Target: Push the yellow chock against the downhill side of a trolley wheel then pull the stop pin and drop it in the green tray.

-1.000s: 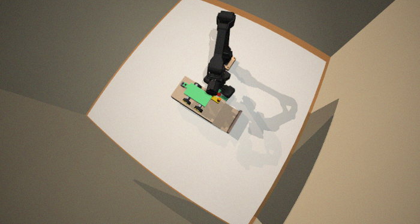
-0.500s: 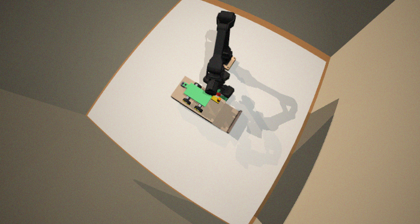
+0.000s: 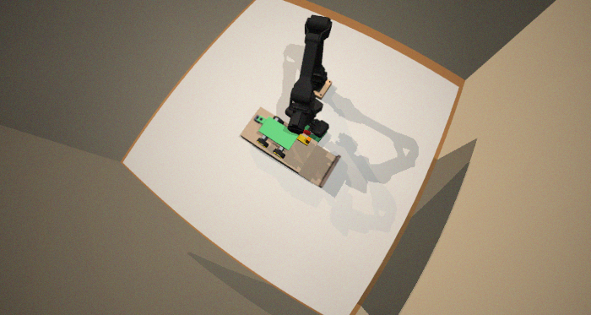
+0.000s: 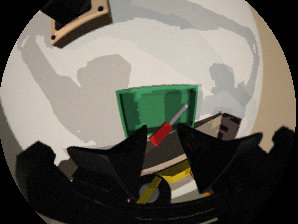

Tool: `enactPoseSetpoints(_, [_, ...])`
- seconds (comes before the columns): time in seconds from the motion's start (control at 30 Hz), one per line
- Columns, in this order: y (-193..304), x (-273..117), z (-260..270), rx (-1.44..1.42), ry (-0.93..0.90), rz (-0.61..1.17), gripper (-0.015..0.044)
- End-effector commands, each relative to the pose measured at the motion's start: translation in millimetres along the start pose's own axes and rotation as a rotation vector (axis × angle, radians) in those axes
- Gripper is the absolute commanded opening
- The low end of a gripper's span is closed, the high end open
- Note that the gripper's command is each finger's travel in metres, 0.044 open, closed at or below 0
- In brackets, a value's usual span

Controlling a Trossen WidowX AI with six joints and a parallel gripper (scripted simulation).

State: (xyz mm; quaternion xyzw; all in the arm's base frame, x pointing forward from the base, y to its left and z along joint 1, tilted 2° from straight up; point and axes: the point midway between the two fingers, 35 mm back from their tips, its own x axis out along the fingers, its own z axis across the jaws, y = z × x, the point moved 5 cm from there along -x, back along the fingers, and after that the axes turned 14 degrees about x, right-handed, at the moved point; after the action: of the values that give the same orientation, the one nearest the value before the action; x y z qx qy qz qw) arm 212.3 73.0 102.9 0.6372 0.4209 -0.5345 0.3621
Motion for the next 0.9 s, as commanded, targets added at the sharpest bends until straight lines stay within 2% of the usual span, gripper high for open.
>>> enactPoseSetpoints(0.0, [-1.7, 2.3, 2.1, -0.004, -0.001, -0.008, 0.0190])
enactPoseSetpoints(0.37, [-2.1, 3.8, 3.9, -0.004, -0.001, -0.008, 0.0190])
enactPoseSetpoints(0.57, [-0.2, 1.7, 2.2, 0.000, 0.000, 0.000, 0.0340])
enactPoseSetpoints(0.87, [-1.6, -9.7, 1.0, -0.002, -0.001, -0.004, 0.0340])
